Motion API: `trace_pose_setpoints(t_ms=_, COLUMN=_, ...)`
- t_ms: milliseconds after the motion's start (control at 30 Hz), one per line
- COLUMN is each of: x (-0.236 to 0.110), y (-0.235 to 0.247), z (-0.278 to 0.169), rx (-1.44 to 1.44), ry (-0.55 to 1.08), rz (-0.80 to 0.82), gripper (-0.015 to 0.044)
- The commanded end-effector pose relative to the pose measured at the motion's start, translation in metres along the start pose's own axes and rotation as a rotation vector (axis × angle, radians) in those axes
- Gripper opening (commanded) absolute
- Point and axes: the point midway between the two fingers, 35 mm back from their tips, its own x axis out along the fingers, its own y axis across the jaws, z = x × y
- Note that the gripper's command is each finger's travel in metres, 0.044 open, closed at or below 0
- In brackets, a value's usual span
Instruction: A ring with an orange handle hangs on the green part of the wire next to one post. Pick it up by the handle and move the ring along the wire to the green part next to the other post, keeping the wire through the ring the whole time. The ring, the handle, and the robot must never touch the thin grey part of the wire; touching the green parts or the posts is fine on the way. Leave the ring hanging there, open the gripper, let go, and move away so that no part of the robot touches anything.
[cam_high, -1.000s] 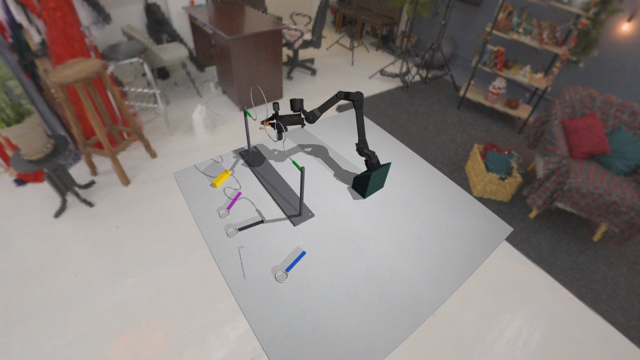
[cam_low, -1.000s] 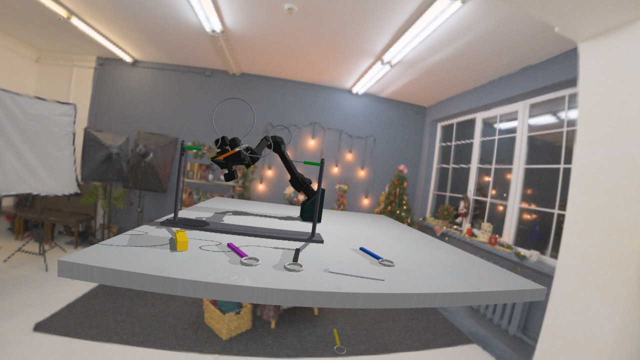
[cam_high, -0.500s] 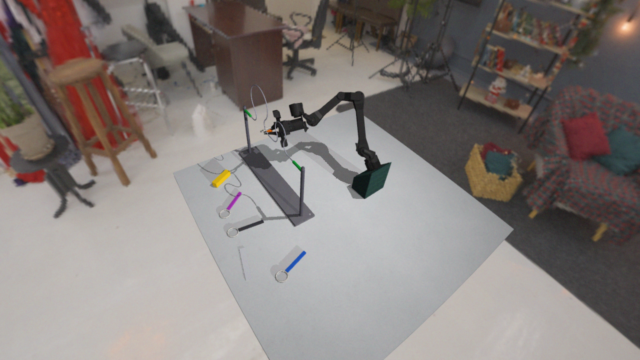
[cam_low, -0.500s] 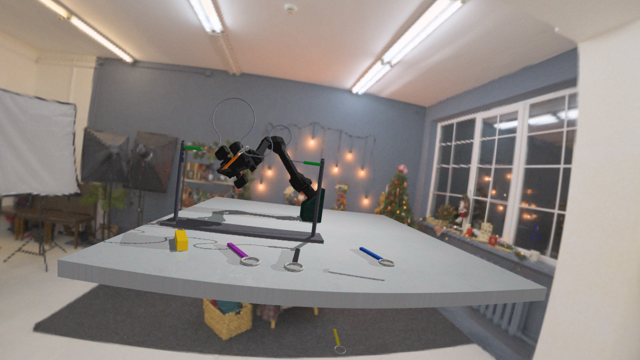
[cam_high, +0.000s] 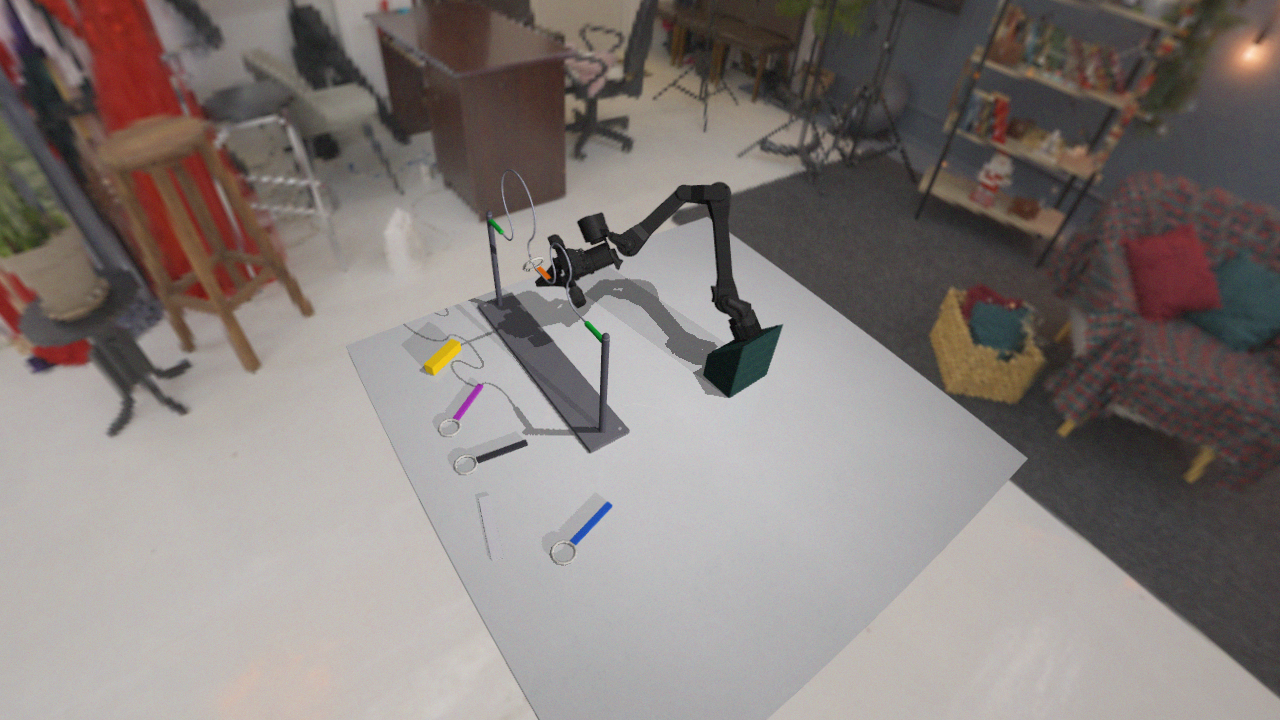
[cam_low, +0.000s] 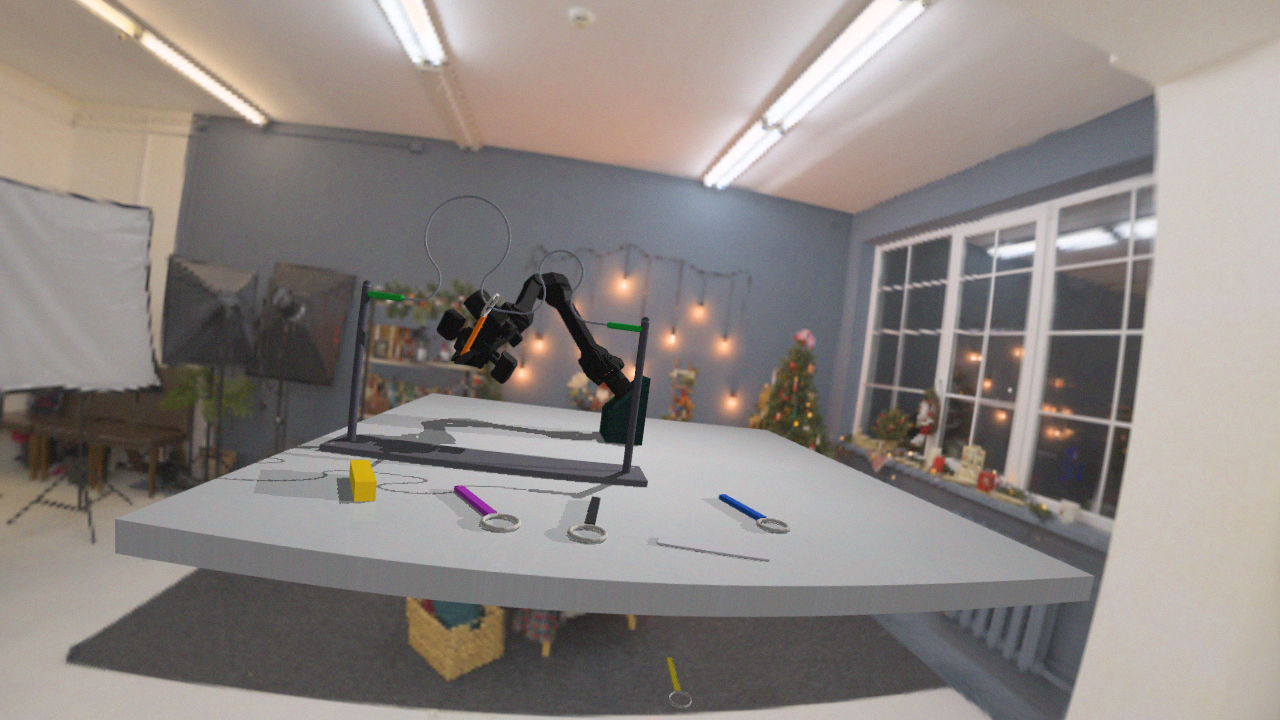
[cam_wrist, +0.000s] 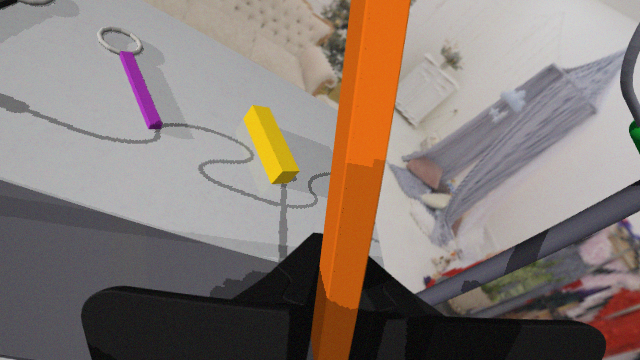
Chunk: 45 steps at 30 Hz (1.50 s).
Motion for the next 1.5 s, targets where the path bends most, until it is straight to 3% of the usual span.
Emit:
trace_pose_setpoints(t_ms=0, x=-0.002, y=0.016, z=-0.001, rx=0.071, ry=0.015, rz=0.048, gripper=-0.015)
trace_pose_setpoints(t_ms=633, x=-0.015, y=0.065, z=0.01, rx=0.329, ry=0.049, rz=0.198, gripper=-0.015)
trace_pose_setpoints(t_ms=1467, x=-0.028, y=0.098, z=0.025, rx=0.434, ry=0.061, rz=0.258, gripper=-0.015)
